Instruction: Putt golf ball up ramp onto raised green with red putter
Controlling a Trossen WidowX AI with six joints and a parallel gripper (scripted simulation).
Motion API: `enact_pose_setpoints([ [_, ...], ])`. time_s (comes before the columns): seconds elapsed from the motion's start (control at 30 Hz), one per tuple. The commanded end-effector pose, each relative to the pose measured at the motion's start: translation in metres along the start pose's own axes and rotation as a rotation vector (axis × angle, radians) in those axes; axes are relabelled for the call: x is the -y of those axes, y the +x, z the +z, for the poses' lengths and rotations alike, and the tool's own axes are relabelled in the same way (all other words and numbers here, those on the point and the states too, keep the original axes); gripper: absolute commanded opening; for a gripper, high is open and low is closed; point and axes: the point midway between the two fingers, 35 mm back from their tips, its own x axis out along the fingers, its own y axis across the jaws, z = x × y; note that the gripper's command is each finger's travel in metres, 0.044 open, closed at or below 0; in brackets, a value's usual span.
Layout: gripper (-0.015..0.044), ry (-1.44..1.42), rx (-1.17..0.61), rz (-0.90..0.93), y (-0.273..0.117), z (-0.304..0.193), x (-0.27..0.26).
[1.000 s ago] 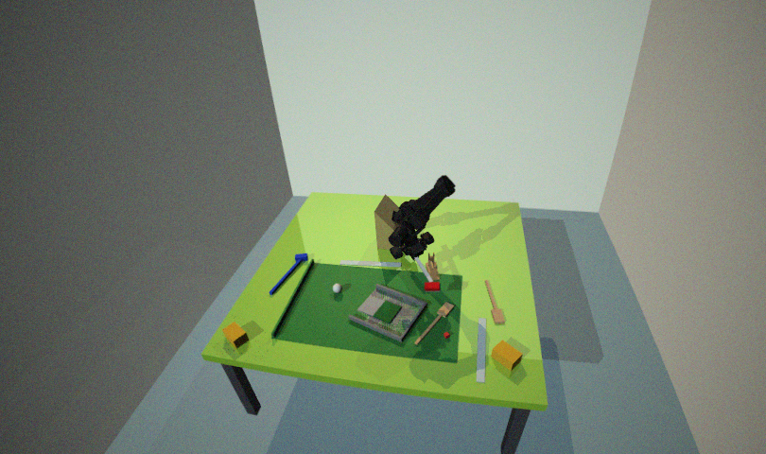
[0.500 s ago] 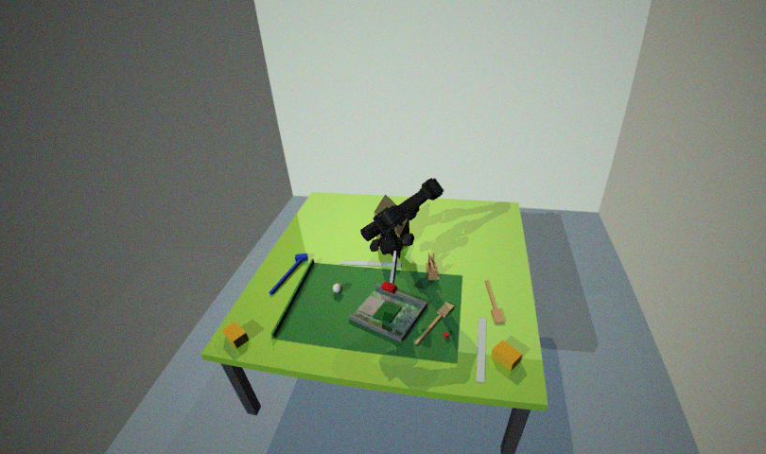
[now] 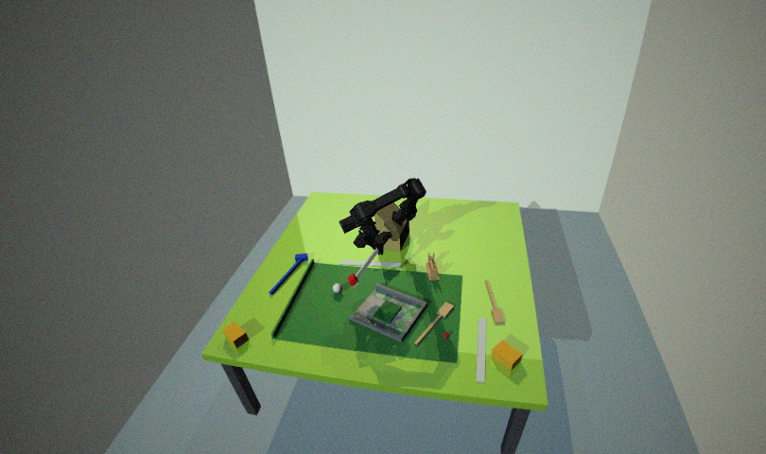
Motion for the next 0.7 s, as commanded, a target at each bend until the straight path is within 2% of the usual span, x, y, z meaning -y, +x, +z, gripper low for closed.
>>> enact_pose_setpoints([
  [0.0,0.0,0.126,0.034,0.052,-0.014,0.01,0.012],
  [0.27,0.0,0.399,0.071,0.163,-0.039,0.023,0.045],
  [0.67,0.0,0.479,0.047,0.19,-0.032,0.029,0.068],
])
